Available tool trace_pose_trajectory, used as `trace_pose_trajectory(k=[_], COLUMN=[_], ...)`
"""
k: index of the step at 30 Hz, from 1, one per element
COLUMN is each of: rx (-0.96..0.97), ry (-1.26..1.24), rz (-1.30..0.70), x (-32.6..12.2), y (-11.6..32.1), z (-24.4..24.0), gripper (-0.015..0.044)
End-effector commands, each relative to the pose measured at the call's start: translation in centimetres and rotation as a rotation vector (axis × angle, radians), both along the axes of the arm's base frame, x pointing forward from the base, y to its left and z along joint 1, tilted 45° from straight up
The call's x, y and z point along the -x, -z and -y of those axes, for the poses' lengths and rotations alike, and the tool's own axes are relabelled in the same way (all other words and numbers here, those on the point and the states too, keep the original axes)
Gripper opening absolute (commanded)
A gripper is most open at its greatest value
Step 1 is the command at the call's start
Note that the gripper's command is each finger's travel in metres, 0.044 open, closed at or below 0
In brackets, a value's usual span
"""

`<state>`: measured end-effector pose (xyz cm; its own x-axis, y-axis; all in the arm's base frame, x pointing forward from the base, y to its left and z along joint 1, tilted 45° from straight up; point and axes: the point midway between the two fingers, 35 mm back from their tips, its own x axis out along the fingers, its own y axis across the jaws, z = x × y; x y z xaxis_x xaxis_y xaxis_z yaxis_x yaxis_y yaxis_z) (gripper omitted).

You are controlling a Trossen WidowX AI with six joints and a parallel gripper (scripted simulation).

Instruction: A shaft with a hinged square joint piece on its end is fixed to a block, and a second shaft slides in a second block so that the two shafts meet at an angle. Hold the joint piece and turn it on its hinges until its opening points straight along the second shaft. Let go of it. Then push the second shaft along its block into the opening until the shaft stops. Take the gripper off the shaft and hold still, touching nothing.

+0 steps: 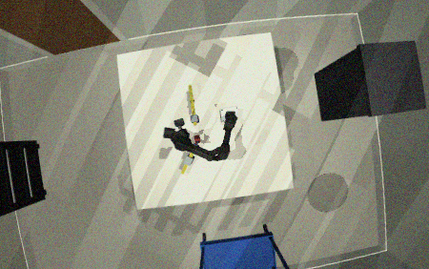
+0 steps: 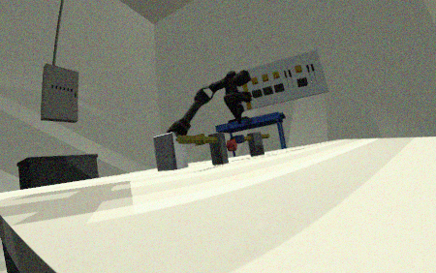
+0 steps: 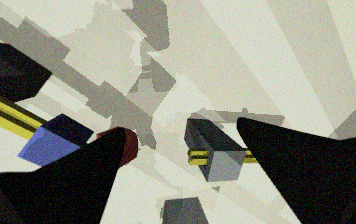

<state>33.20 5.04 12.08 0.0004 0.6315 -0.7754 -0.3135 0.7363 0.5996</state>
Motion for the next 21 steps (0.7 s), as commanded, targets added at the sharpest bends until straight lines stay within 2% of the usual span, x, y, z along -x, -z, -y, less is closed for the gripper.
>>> trace_pose_trajectory(k=[1, 4, 12, 21], rx=[-0.057, -0.086, -0.089, -0.134], ry=[0.053, 0.082, 0.080, -0.089], rz=[-0.134, -0.203, -0.205, -0.069], x=[4.4, 6.7, 6.9, 6.9], y=[0.8, 1.1, 1.1, 1.5], z=[-0.1, -0.3, -0.3, -0.4], gripper=[0.0440, 0.0440, 0.0440, 0.0440])
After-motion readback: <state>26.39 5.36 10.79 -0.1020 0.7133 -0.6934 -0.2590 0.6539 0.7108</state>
